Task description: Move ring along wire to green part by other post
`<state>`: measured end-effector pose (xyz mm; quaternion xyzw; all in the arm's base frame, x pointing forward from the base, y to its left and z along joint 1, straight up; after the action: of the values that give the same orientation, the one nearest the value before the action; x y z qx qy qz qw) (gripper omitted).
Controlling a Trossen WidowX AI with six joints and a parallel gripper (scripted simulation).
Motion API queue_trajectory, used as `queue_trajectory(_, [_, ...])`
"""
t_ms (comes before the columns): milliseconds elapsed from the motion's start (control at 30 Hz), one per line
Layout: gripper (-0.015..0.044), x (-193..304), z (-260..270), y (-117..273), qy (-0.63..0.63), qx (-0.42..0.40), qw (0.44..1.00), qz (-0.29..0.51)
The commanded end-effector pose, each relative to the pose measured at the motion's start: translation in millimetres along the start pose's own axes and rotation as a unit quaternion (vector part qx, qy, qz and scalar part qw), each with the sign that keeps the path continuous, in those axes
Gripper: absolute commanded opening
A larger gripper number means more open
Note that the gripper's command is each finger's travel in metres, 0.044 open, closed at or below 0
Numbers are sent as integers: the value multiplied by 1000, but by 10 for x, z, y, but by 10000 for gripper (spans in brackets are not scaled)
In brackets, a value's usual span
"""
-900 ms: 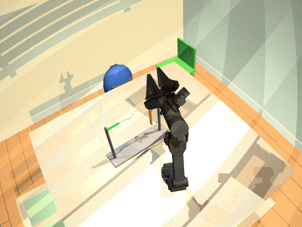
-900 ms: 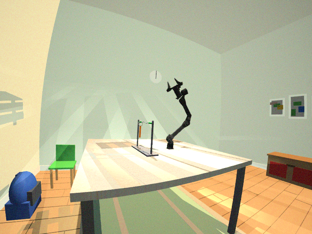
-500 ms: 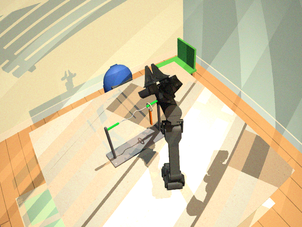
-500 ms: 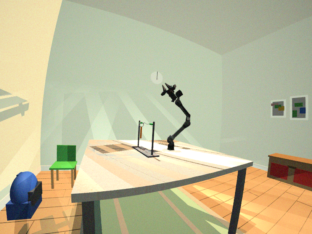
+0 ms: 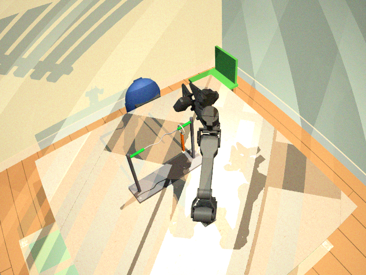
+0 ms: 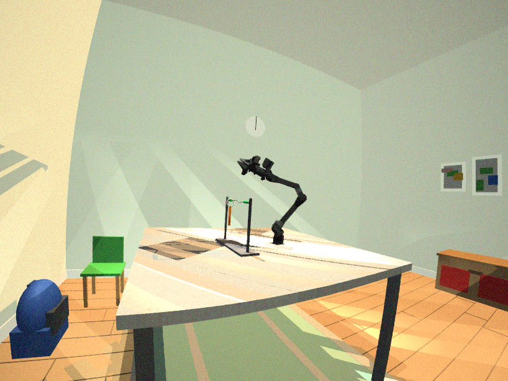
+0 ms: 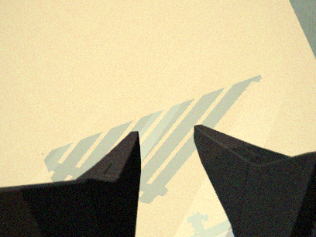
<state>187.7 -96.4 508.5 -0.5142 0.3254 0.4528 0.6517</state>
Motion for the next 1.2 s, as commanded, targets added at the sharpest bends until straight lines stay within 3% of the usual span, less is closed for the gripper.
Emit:
queue_trajectory(0, [160, 329, -277, -9, 12, 9, 999, 38])
queue_trajectory(300, [160, 1163, -895, 194, 36, 20, 991, 125])
queue_trajectory(633, [160, 2053, -1331, 710, 37, 16, 979, 202])
queue_trajectory(1167, [160, 3266, -1249, 1757, -8, -25, 964, 266])
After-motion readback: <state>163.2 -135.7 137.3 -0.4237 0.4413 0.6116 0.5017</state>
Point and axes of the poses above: the point midway between the two fingers, 35 mm back from their tips, its own y axis back along the fingers, its own z axis across the jaws, x = y × z, the point moved 6 cm from there along y, back along the fingers, and after that the axes turned 5 degrees about y, right-handed, at the moved point
